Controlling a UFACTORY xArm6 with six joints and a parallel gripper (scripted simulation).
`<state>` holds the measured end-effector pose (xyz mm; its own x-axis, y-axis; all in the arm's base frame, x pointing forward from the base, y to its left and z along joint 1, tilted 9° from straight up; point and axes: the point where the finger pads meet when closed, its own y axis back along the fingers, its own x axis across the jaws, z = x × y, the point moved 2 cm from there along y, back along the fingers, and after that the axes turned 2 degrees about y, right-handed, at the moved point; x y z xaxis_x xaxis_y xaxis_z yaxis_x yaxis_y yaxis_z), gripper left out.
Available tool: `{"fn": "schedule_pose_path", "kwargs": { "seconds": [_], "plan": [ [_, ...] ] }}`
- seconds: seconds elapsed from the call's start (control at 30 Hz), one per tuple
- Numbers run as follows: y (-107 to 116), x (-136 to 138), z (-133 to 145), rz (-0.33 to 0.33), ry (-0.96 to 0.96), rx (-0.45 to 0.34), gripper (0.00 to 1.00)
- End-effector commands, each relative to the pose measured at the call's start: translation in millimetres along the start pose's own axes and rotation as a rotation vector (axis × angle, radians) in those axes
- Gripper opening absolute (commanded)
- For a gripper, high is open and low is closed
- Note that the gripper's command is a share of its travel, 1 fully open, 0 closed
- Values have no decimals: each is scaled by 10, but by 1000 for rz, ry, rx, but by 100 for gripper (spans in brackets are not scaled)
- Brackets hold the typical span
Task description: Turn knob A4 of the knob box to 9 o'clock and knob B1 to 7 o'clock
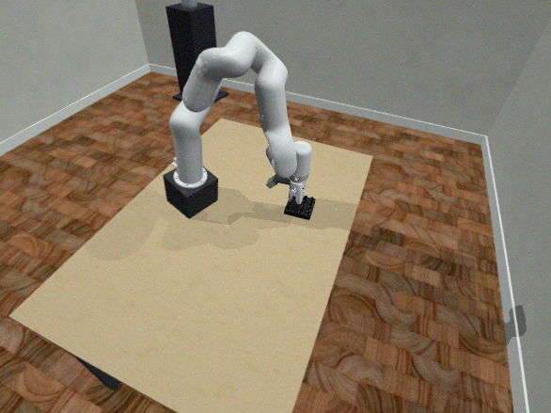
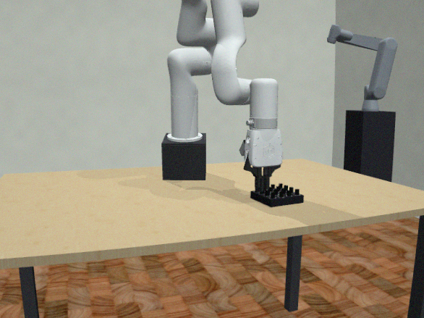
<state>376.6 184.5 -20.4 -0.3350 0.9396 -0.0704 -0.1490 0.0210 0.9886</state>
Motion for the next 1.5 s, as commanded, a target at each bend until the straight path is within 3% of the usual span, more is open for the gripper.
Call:
{"fn": "schedule_pose_path", "kwargs": {
  "seconds": [0.0,0.73,0.77,1.47],
  "plan": [
    [9,1,13,1,11,-2,8],
    [9,1,13,1,18,-2,8],
    [9,1,13,1,18,-2,19],
    [10,1,13,1,18,-2,19]
  ]
}}
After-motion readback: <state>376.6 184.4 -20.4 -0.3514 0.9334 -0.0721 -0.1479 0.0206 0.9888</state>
